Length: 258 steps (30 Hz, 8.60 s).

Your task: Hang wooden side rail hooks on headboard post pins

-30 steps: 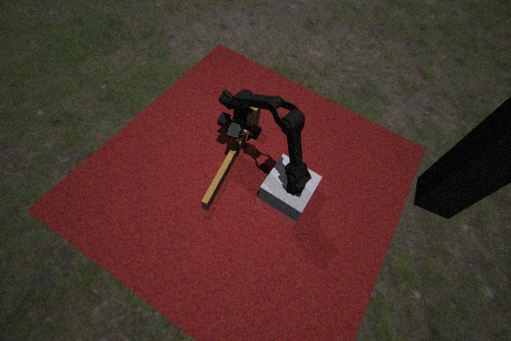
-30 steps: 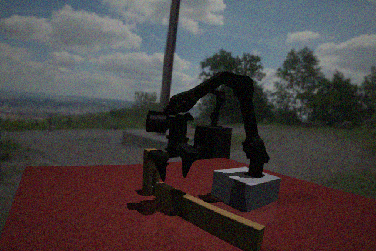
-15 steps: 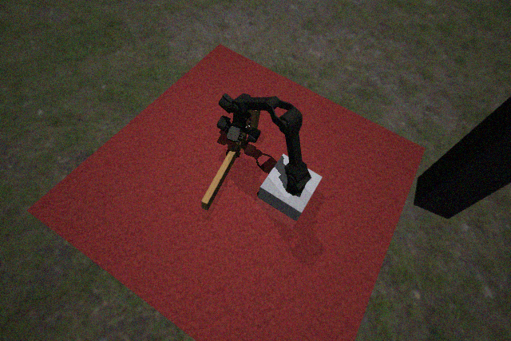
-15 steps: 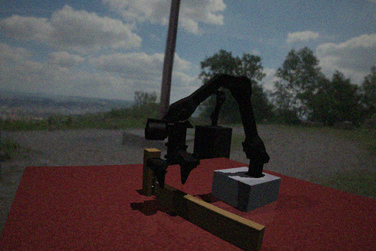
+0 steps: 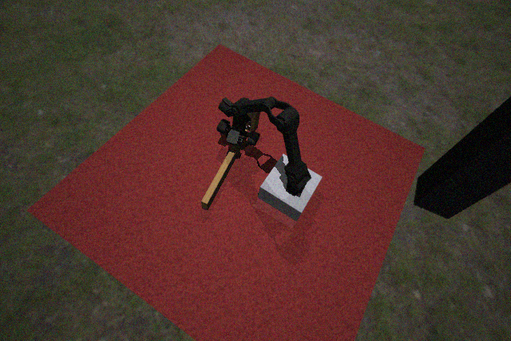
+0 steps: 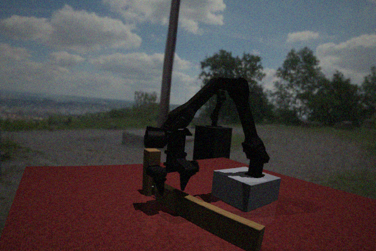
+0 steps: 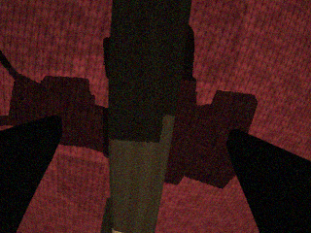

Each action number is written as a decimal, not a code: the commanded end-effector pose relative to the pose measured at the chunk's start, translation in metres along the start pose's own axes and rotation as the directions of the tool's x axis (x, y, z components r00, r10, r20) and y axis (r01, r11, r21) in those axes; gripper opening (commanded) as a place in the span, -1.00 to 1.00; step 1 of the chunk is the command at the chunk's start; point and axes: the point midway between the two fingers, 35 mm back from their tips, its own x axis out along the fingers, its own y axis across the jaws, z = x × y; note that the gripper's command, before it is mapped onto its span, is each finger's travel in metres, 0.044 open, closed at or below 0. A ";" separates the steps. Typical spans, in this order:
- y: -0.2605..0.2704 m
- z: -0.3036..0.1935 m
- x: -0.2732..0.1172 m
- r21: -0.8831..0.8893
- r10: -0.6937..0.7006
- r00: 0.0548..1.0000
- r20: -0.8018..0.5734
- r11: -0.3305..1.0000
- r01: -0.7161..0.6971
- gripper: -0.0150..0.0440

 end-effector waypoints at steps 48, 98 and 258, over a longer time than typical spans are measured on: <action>0.004 0.003 0.038 -0.005 0.008 1.000 0.008 1.000 -0.008 -0.49; -0.011 0.001 0.037 0.158 0.019 1.000 0.008 0.987 -0.020 -0.49; -0.012 0.001 0.011 0.169 0.006 1.000 0.008 0.986 -0.008 -0.49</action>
